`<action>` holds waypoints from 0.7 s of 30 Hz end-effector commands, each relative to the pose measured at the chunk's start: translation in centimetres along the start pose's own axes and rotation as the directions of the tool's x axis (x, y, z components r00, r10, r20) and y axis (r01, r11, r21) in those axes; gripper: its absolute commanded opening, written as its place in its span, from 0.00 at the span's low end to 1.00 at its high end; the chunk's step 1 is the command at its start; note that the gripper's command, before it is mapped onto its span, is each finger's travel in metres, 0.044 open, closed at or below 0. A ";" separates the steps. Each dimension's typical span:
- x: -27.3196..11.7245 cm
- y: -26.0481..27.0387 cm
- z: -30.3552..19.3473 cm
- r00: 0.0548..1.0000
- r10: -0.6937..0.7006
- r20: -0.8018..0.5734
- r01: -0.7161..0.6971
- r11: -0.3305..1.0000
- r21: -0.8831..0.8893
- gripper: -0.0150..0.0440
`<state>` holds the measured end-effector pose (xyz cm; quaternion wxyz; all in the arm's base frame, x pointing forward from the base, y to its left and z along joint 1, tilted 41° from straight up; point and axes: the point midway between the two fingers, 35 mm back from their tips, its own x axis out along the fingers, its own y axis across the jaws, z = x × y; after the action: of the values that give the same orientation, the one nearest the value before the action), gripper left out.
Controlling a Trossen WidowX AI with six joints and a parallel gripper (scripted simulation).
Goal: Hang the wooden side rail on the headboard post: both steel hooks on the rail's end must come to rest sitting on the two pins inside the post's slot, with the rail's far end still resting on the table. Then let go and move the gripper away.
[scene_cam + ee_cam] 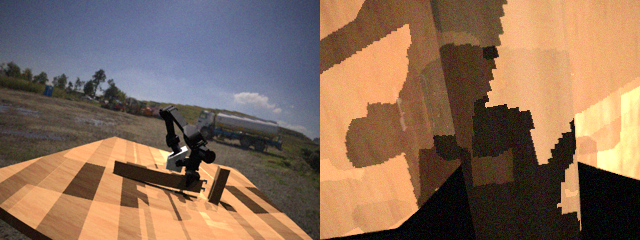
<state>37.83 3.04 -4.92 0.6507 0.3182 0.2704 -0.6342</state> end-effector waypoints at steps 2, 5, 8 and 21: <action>-0.5 0.0 -0.5 1.000 0.010 -0.007 -0.010 1.000 -0.004 0.25; -0.5 0.0 -0.6 1.000 0.010 -0.007 -0.010 1.000 -0.004 0.25; -0.4 0.0 -0.6 1.000 0.010 -0.007 -0.010 1.000 -0.004 0.25; -0.5 0.1 -0.7 1.000 0.010 -0.007 -0.010 1.000 -0.004 0.25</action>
<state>37.84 3.15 -5.10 0.6505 0.3177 0.2701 -0.6348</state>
